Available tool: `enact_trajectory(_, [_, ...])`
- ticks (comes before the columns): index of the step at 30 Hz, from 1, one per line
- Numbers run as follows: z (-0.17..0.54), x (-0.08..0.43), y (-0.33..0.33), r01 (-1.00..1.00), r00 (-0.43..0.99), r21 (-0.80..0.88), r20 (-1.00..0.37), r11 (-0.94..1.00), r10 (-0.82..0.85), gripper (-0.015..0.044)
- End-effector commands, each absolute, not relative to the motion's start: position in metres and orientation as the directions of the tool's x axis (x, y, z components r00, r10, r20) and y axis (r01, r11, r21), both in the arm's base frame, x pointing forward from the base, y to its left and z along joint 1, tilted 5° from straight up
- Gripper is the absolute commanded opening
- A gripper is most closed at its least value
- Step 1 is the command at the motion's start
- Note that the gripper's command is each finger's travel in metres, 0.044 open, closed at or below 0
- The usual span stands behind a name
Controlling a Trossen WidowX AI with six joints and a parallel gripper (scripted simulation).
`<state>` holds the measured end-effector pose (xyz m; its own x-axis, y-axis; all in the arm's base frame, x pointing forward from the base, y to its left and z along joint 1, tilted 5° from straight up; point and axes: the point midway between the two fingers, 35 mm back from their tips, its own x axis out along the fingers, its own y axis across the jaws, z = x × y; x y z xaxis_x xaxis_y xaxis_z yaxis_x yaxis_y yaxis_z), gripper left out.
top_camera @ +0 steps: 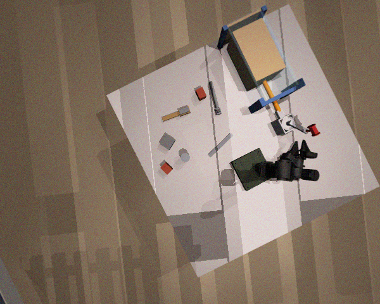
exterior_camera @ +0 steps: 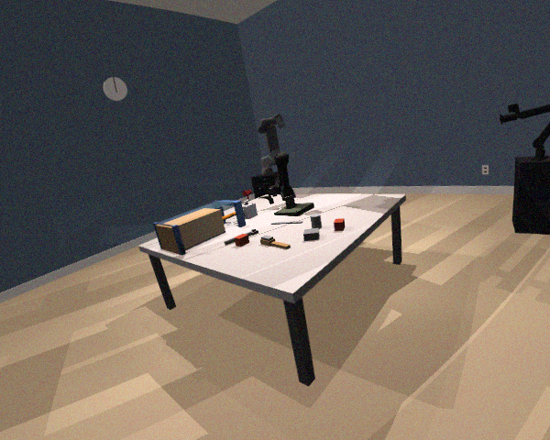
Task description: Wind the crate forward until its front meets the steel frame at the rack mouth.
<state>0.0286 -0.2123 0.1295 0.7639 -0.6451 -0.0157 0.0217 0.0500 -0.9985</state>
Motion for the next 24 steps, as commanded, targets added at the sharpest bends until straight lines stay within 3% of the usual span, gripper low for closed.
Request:
enact_trajectory(1, [0.131, 0.026, -0.202, 0.039, 0.764, -0.998, 0.000, 0.047, -0.645, 0.0240])
enact_trajectory(8, [0.134, 0.025, -0.204, 0.036, 0.763, -0.998, 0.000, 0.043, -0.646, 0.0240])
enact_trajectory(13, [0.166, 0.009, -0.221, -0.188, 0.758, -0.958, -0.001, -0.217, -0.652, 0.0240])
enact_trajectory(18, [0.205, -0.005, -0.235, -0.425, 0.754, -0.764, -0.001, -0.486, -0.657, 0.0240])
enact_trajectory(24, [0.242, -0.014, -0.244, -0.586, 0.750, -0.464, 0.000, -0.664, -0.662, 0.0240])
